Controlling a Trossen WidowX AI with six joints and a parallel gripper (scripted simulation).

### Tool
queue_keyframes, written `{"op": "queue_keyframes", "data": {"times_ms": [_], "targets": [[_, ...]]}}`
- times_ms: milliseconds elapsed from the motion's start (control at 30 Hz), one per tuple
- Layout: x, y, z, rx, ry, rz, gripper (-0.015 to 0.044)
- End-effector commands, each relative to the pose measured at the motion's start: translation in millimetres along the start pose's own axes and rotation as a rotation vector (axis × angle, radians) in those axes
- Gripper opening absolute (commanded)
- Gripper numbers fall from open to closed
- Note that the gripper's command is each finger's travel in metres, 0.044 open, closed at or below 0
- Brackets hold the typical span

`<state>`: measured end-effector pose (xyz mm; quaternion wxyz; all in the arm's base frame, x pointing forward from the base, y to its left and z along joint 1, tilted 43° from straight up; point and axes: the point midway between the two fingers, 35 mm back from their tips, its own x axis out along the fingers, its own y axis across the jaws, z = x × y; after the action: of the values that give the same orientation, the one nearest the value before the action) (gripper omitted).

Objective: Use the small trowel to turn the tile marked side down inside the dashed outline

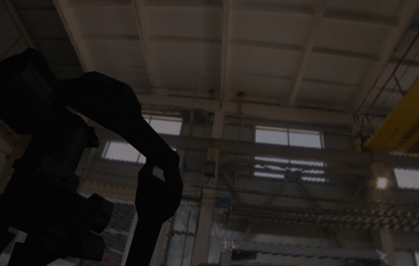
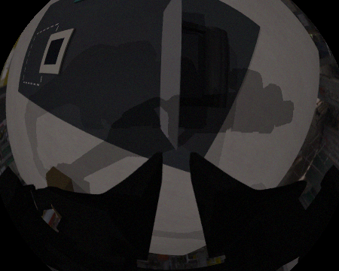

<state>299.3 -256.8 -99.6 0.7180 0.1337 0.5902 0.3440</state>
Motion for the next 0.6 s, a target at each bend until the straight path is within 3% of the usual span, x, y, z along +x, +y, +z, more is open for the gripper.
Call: {"op": "queue_keyframes", "data": {"times_ms": [0,567], "targets": [[0,0,0,0.0,0.0,0.0,0.01],[25,-1,2,0.007,0.001,0.002,0.01]]}}
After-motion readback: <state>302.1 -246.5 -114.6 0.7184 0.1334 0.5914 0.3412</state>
